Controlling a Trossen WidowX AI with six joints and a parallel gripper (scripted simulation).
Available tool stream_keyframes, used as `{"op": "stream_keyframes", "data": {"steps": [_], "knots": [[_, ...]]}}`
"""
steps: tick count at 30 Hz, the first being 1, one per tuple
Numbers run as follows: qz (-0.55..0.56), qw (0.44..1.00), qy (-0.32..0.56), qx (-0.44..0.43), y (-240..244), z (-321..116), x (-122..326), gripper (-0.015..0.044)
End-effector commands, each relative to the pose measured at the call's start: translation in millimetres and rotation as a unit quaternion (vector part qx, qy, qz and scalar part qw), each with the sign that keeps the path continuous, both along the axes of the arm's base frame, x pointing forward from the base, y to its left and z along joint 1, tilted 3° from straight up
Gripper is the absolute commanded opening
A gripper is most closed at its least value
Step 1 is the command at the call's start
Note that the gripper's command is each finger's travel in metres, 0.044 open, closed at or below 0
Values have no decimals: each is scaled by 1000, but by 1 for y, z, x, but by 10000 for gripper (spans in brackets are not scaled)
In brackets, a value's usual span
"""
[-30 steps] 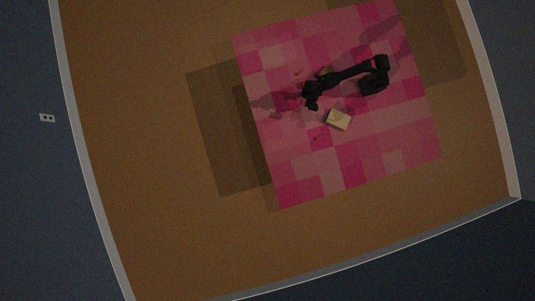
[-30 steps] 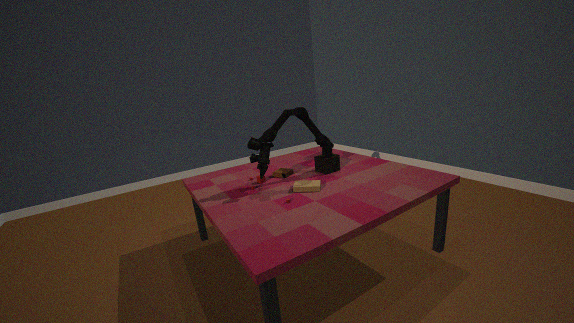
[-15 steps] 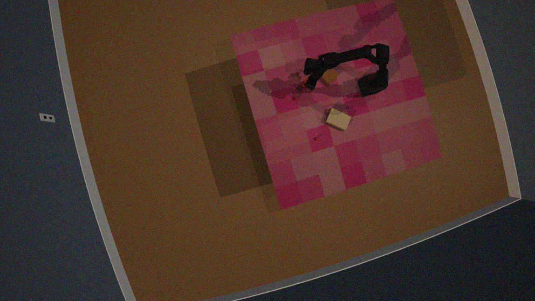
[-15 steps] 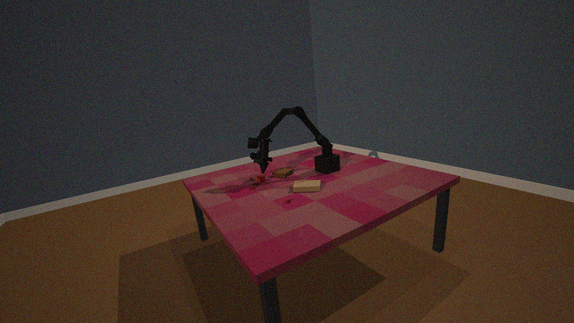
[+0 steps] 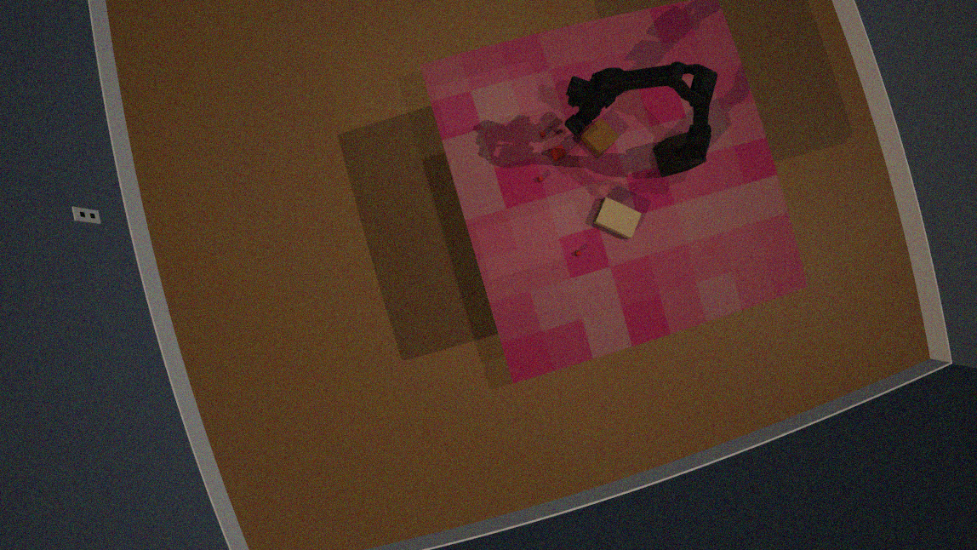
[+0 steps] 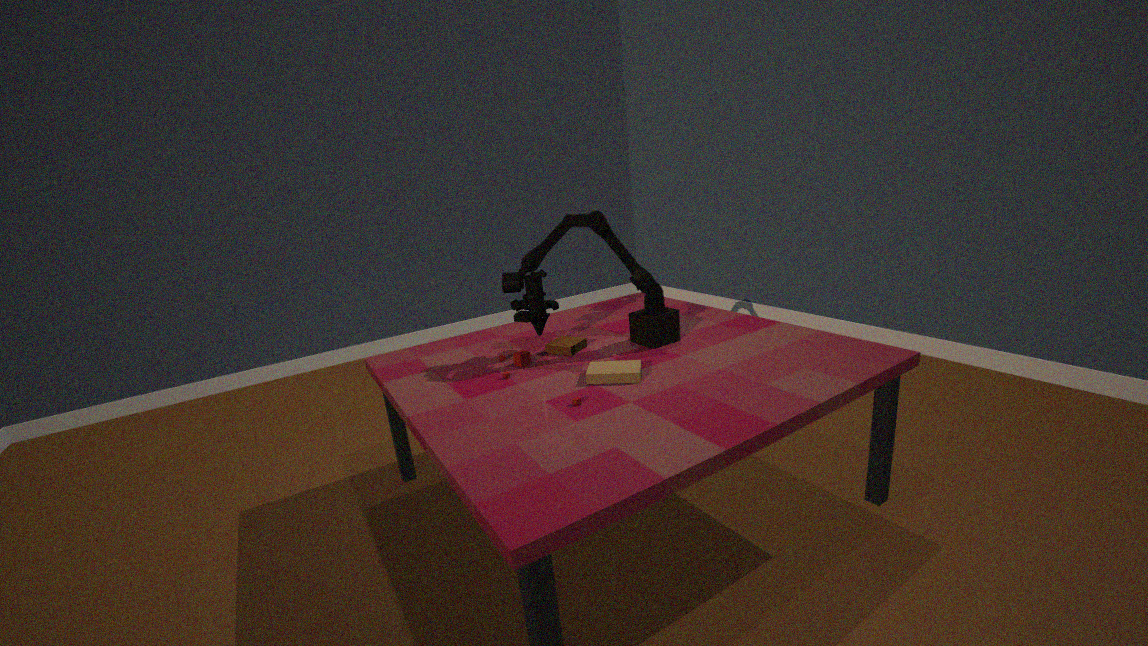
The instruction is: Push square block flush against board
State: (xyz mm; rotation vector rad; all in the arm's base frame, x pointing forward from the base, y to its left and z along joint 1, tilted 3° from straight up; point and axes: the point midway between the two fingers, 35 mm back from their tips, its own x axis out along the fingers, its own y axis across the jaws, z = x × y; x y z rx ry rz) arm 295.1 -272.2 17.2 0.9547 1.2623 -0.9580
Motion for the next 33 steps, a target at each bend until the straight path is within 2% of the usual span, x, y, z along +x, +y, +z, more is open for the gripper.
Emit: {"op": "stream_keyframes", "data": {"steps": [1, 4, 33], "knots": [[1, 1000, 0, -2, 0, -23, 3, 0], [2, 1000, -1, -2, -1, -50, 5, 0], [2, 1000, 0, 0, 30, -52, -3, 0]]}}
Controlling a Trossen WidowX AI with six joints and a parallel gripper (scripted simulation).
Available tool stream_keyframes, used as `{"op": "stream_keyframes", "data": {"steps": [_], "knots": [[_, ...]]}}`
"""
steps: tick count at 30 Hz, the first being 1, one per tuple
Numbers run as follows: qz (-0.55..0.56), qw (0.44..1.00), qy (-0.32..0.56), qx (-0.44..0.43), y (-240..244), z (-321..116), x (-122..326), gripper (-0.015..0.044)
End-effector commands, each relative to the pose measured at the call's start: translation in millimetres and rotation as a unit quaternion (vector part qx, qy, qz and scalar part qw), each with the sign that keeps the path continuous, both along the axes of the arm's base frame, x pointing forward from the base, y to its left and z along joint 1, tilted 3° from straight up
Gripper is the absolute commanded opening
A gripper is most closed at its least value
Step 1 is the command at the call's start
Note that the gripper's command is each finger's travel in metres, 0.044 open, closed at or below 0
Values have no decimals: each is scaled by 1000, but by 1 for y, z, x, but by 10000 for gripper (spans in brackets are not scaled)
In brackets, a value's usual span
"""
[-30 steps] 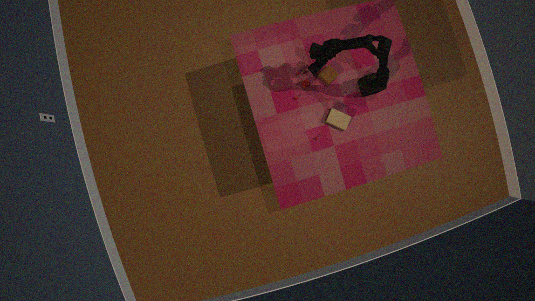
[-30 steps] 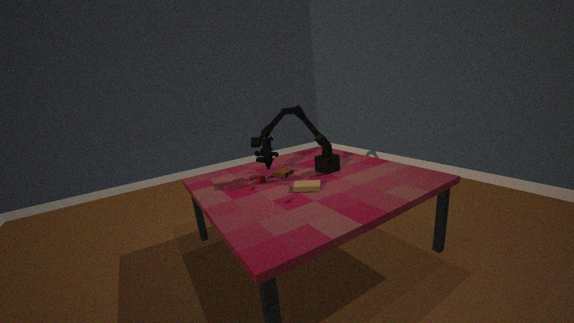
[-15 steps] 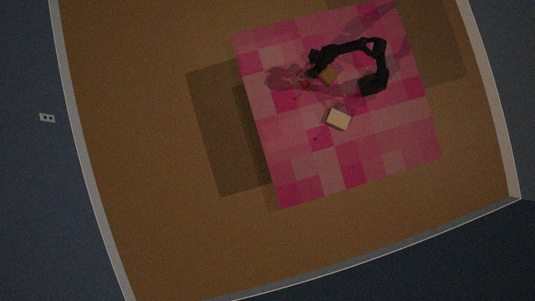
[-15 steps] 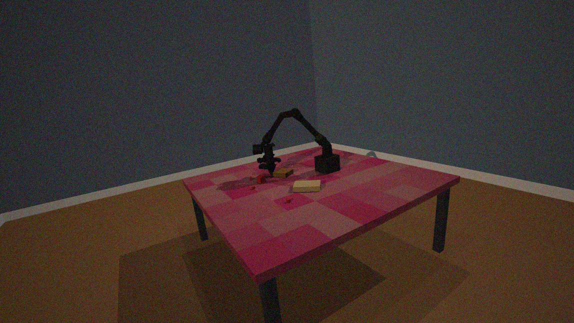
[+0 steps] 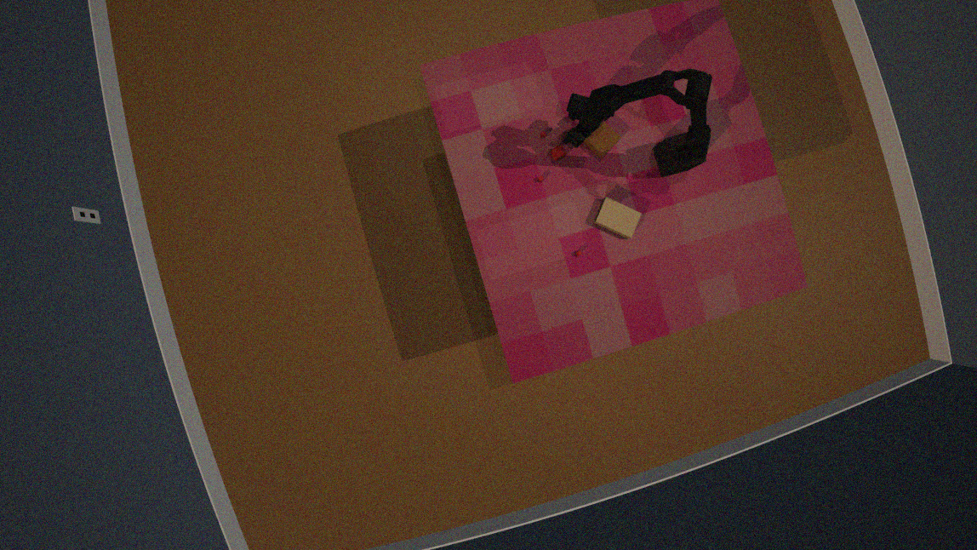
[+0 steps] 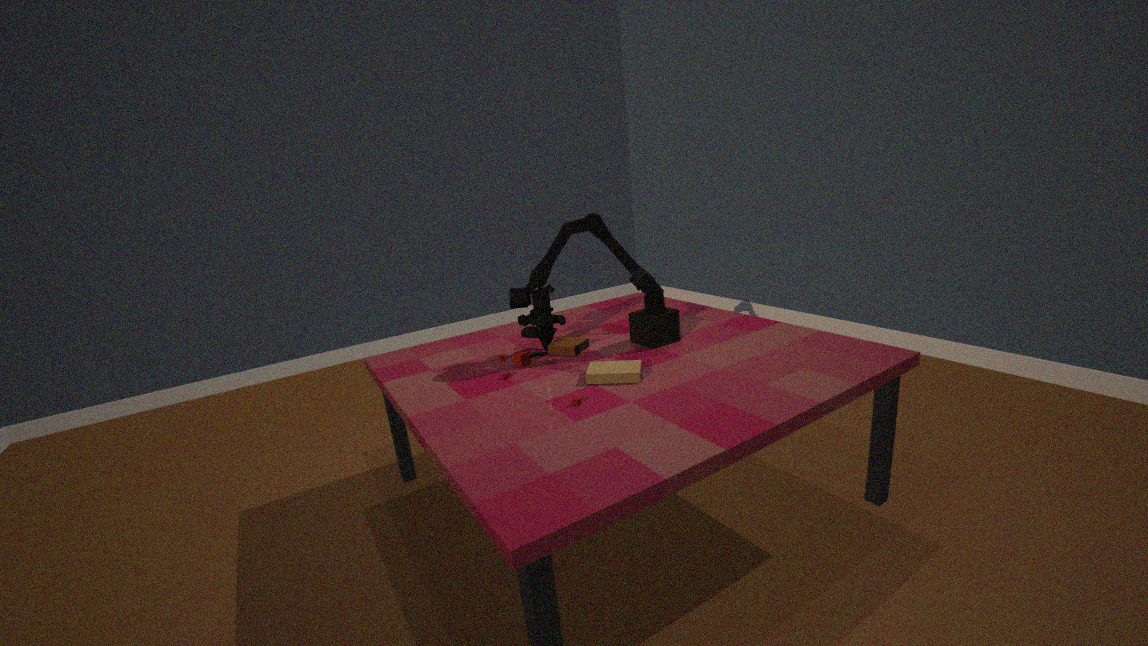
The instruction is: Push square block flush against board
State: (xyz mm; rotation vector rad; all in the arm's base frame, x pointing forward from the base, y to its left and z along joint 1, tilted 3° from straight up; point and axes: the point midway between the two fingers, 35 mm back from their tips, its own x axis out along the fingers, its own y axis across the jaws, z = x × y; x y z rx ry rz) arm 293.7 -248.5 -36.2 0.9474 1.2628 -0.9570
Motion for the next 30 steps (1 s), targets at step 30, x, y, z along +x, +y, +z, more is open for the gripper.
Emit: {"op": "stream_keyframes", "data": {"steps": [30], "knots": [[-1, 1000, 0, 4, 47, -2, -14, 0]]}}
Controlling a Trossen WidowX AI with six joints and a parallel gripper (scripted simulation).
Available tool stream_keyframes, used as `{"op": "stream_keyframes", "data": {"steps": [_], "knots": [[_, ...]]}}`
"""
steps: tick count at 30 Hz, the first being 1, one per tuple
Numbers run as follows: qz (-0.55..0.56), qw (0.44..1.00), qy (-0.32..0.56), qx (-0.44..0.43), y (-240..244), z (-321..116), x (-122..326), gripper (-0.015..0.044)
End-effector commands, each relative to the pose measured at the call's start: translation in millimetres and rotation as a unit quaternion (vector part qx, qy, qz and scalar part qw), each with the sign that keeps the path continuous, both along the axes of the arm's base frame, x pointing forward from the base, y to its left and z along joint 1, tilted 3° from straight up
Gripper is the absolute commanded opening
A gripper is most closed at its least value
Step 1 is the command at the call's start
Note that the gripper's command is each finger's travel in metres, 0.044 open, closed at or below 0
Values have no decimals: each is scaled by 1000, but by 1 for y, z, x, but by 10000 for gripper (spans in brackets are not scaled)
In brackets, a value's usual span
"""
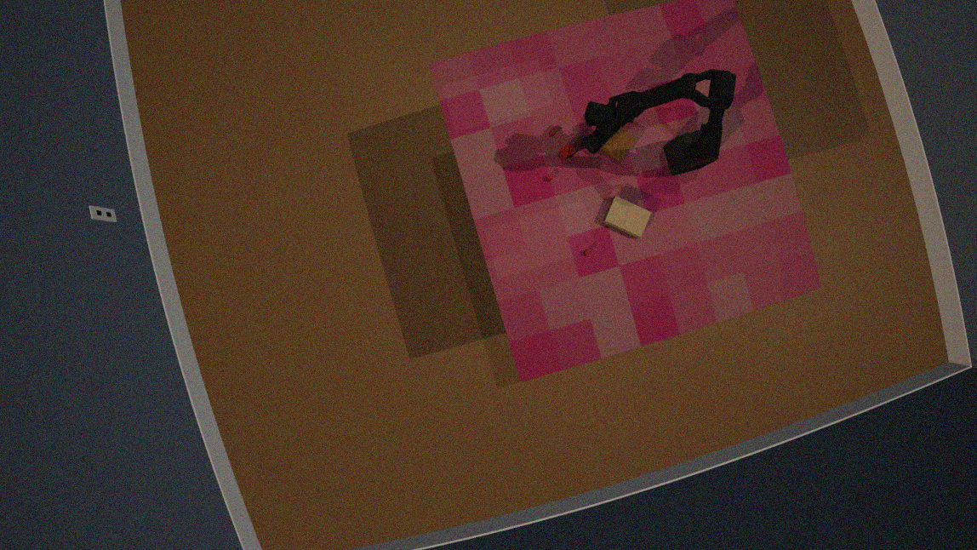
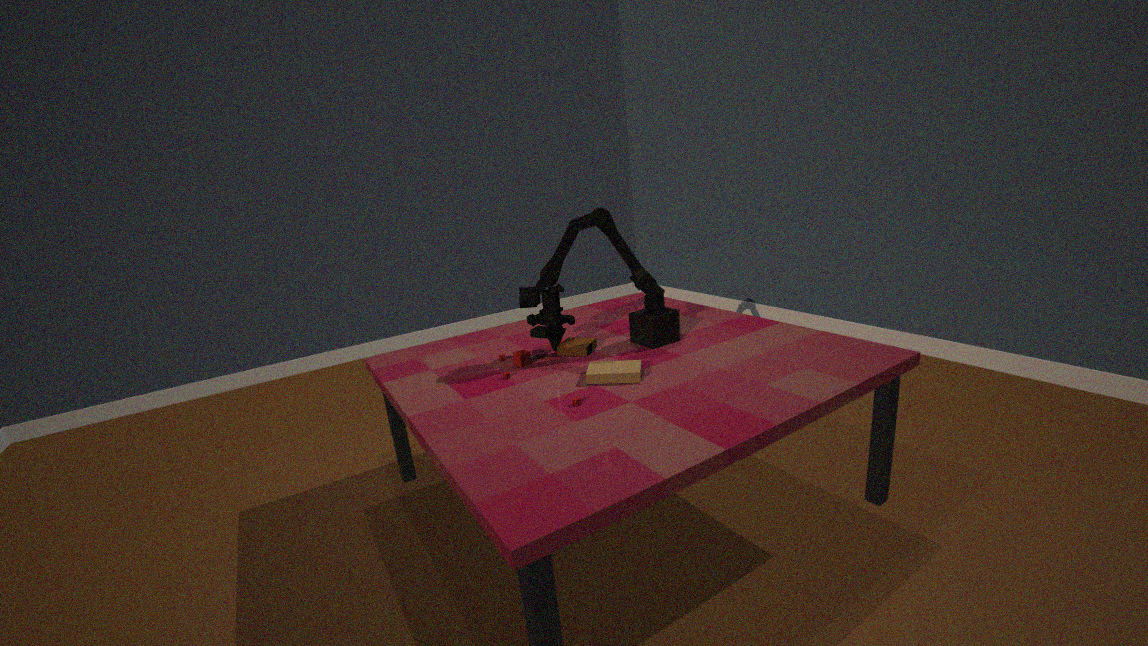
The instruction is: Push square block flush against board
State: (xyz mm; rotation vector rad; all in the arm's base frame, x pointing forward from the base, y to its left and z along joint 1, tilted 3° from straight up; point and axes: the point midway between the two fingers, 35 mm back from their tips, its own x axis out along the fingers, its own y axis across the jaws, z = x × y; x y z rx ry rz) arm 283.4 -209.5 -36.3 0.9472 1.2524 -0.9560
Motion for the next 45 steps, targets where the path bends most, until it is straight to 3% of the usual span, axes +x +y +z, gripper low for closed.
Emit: {"op": "stream_keyframes", "data": {"steps": [1, 16, 45], "knots": [[0, 1000, 4, 6, 10, -2, -4, 0], [0, 1000, 4, 7, 27, -4, -11, 0], [0, 1000, 3, 5, -17, 0, 6, 0]]}}
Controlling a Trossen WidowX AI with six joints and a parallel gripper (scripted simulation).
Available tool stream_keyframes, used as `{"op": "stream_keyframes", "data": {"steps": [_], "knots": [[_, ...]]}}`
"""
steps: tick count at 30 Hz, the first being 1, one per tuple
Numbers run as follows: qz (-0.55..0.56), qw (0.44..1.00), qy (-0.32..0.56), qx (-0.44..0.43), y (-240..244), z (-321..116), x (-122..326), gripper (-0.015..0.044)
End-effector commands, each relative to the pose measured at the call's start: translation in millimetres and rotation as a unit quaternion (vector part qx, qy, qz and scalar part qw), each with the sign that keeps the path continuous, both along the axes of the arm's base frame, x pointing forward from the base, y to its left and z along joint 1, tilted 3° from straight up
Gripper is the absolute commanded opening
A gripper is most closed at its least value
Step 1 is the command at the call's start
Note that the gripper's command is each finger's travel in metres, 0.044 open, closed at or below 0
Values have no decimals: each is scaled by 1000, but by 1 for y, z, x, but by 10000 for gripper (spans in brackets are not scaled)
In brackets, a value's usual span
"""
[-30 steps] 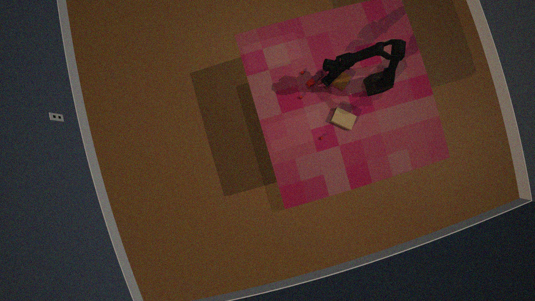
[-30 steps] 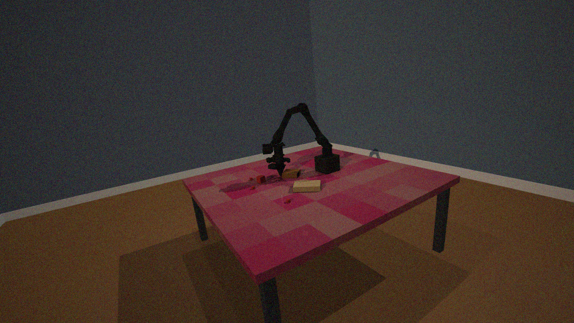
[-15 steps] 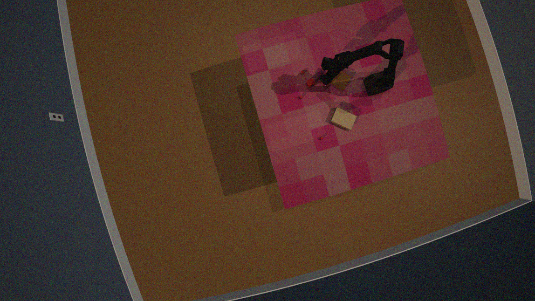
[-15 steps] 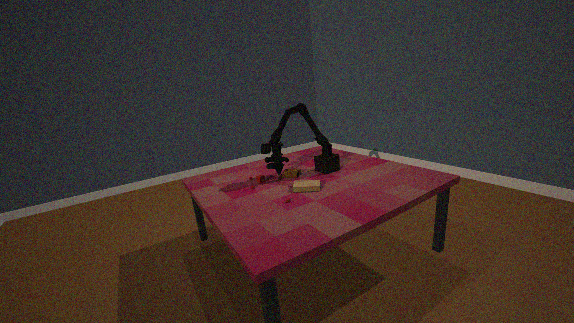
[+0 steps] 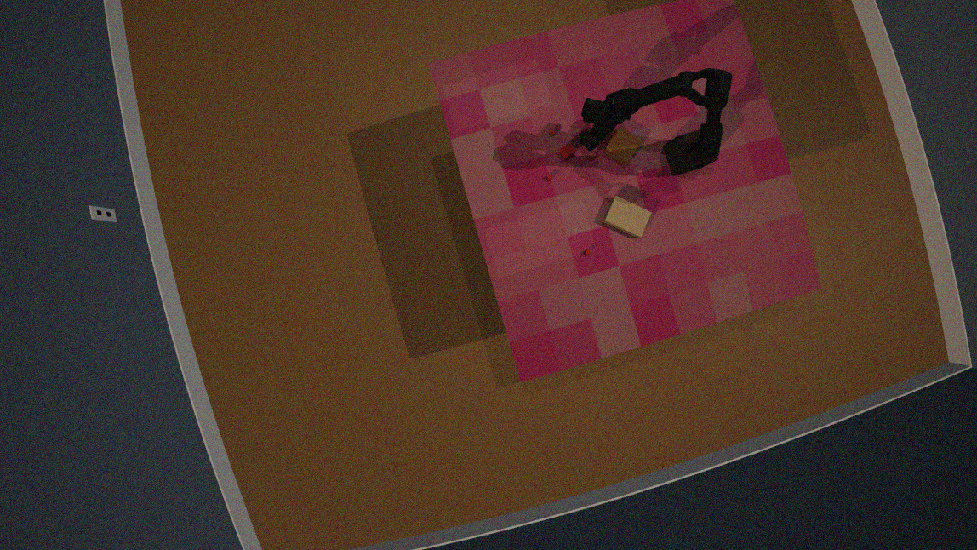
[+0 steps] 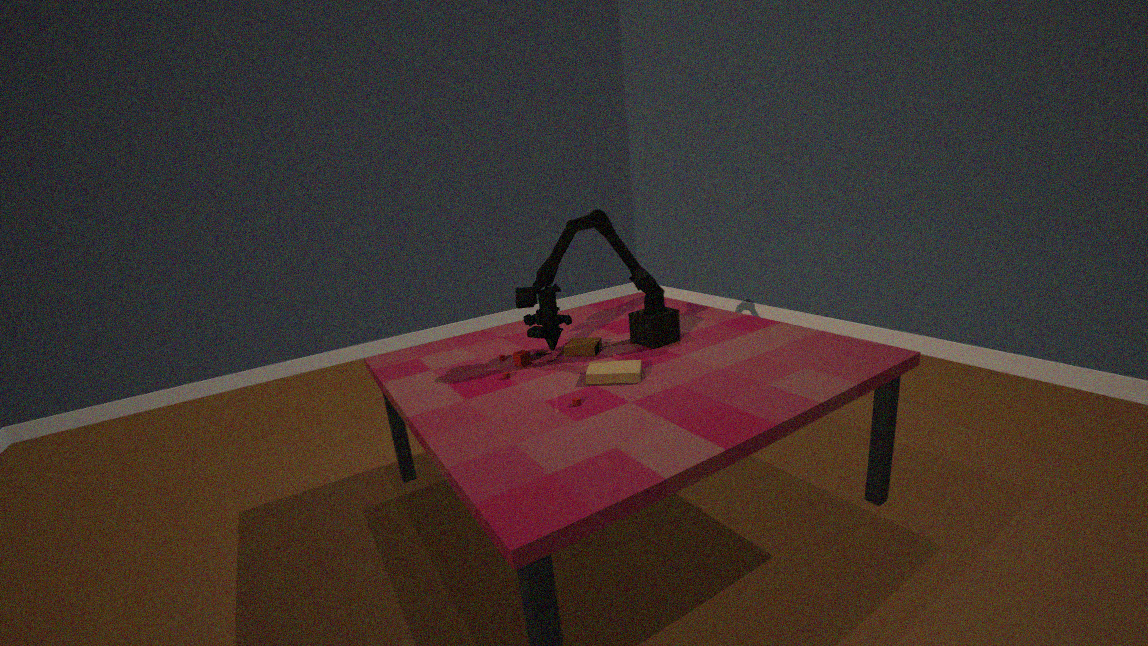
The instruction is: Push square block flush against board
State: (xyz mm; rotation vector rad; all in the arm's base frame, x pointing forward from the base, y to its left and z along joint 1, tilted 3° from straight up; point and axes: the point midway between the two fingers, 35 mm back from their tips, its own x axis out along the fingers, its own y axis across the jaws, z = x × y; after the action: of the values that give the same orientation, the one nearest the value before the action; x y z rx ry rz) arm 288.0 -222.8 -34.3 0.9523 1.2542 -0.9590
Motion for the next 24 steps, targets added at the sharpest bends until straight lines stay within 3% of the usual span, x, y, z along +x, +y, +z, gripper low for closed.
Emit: {"op": "stream_keyframes", "data": {"steps": [1, 5, 10, 17, 24], "knots": [[2, 1000, 2, 3, -5, -2, 2, 0], [0, 1000, 0, 0, -6, 3, 2, 0], [2, 1000, 2, 3, -4, 53, -1, 0], [14, 1000, 3, 2, -5, 53, -3, 0], [132, 991, 10, -6, -7, 52, -19, 0]]}}
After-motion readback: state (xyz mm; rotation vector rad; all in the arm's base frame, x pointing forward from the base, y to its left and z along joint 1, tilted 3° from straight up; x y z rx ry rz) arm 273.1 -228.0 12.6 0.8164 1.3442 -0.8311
